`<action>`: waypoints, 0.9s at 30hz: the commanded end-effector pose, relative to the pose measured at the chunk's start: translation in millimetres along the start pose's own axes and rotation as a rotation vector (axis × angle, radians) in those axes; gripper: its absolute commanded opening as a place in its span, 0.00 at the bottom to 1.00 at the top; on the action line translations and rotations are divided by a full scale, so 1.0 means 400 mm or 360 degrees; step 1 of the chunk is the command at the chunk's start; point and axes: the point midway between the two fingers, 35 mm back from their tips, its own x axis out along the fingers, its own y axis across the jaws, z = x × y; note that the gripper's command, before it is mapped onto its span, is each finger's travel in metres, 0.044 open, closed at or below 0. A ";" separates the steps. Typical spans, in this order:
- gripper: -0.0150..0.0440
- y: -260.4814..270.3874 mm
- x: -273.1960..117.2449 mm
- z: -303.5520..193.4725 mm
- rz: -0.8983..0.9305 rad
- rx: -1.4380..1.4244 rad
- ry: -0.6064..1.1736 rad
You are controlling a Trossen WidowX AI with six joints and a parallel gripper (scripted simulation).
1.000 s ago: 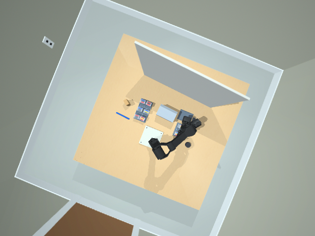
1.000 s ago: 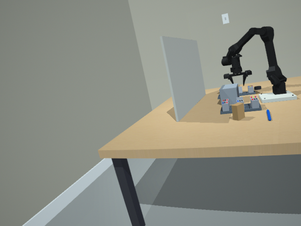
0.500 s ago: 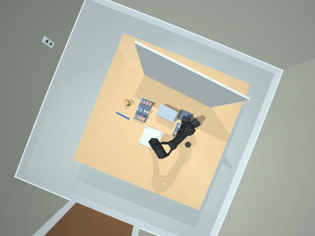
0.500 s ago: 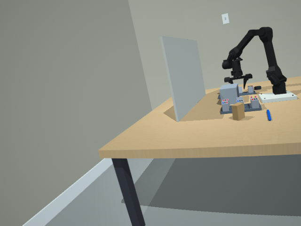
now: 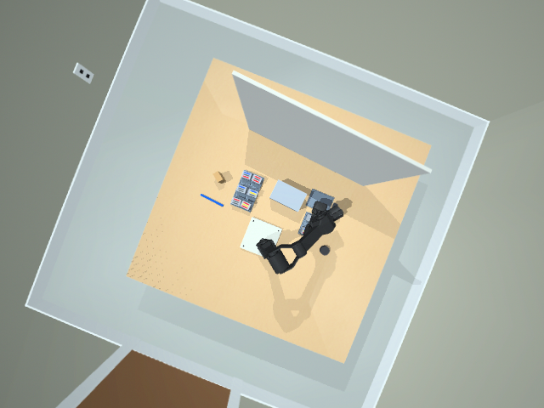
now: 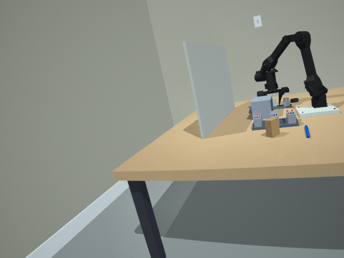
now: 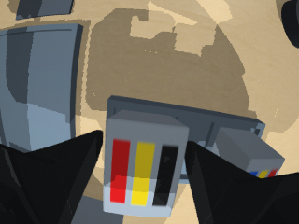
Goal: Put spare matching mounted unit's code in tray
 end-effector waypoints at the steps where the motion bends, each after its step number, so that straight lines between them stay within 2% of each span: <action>1: 0.63 0.000 0.000 0.000 0.0000 0.0000 0.0000; 3: 0.54 0.000 0.000 0.000 0.0000 0.0000 0.0000; 9: 0.47 0.000 0.000 0.000 0.0000 0.0000 0.0000; 14: 0.25 0.000 0.000 0.000 0.0000 0.0000 0.0000; 22: 0.25 0.000 -0.003 0.000 0.0000 0.0000 0.0000; 27: 0.25 0.006 -0.062 0.004 0.0003 -0.0003 0.0002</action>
